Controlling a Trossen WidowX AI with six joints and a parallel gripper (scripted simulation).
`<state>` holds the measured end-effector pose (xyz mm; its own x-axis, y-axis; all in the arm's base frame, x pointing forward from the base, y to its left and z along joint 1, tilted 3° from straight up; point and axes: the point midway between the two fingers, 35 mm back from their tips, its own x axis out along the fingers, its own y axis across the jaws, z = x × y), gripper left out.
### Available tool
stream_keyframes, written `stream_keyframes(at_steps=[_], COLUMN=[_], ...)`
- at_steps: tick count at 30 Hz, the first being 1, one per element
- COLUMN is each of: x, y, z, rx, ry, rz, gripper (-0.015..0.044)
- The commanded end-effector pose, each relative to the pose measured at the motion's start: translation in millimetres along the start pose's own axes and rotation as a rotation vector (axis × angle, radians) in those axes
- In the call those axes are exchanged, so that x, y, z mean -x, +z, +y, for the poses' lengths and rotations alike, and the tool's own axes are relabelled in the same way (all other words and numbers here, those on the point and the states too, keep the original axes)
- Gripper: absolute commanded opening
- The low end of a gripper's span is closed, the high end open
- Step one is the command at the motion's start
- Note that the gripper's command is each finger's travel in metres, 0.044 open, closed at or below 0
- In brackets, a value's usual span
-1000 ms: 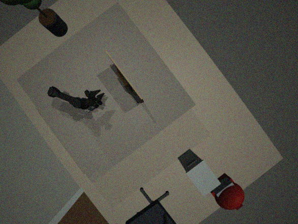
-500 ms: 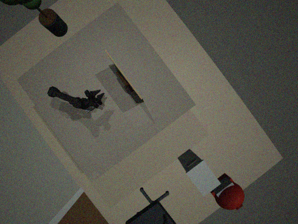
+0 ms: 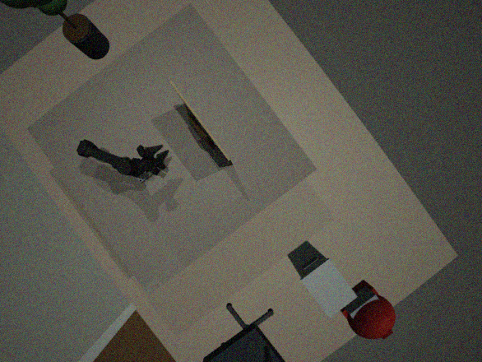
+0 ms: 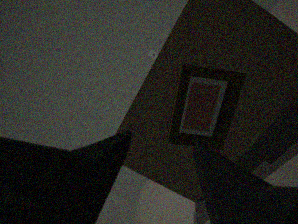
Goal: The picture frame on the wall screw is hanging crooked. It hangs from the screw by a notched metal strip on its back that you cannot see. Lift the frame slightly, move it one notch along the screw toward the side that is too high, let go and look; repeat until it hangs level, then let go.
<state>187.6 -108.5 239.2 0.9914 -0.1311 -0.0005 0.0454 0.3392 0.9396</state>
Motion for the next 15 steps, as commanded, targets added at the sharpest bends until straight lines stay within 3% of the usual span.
stream_keyframes(at_steps=[1, 5, 15], x=[0, -5, -69], y=[0, 1, -18], z=[0, -3, -35], rx=[0.004, 0.001, 0.003], ry=[0.001, 0.001, 0.009], rz=[0.003, 0.0, 0.0], gripper=[0.026, 0.026, 0.026])
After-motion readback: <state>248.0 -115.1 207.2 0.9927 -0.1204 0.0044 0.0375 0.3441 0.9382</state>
